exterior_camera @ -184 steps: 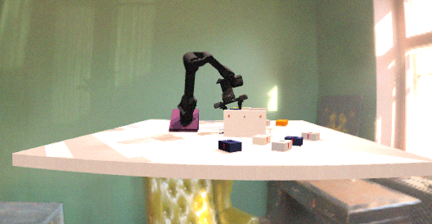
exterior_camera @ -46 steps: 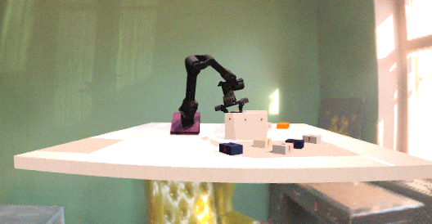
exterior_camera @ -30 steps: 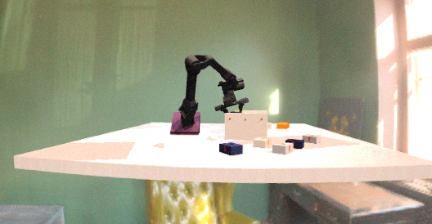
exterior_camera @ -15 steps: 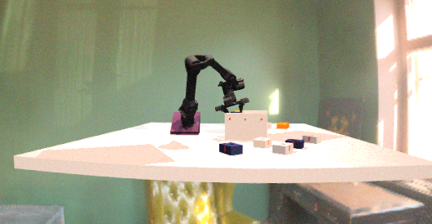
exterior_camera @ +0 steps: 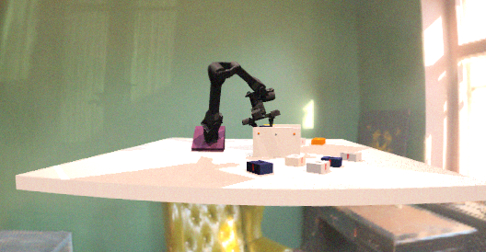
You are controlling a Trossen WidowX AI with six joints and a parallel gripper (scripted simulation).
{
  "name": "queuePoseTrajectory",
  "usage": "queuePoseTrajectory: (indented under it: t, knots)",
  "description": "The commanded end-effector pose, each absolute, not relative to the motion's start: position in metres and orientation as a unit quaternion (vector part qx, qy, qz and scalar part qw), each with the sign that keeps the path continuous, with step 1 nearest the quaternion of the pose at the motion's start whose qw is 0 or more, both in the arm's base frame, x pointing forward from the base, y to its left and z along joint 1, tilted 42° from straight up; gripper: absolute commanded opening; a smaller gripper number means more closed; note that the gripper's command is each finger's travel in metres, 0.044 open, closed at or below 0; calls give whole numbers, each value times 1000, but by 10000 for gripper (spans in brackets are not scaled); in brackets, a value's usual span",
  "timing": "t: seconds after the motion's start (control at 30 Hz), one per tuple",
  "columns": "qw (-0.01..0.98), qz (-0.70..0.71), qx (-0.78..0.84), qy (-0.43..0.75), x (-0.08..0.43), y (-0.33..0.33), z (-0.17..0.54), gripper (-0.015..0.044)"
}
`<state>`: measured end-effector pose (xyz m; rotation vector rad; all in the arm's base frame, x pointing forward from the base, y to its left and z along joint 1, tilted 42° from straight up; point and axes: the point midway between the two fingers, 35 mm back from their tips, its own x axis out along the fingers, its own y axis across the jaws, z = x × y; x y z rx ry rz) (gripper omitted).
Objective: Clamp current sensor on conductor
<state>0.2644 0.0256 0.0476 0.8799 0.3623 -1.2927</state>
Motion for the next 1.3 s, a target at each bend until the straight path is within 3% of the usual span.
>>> queuePoseTrajectory:
  t: [0.0, 0.63, 1.27]
  knots:
    - [694, -580, 394, 162, 264, 25, 48, 264]
    - [694, -580, 394, 162, 264, 25, 48, 264]
    - [695, -579, 394, 162, 264, 26, 48, 137]
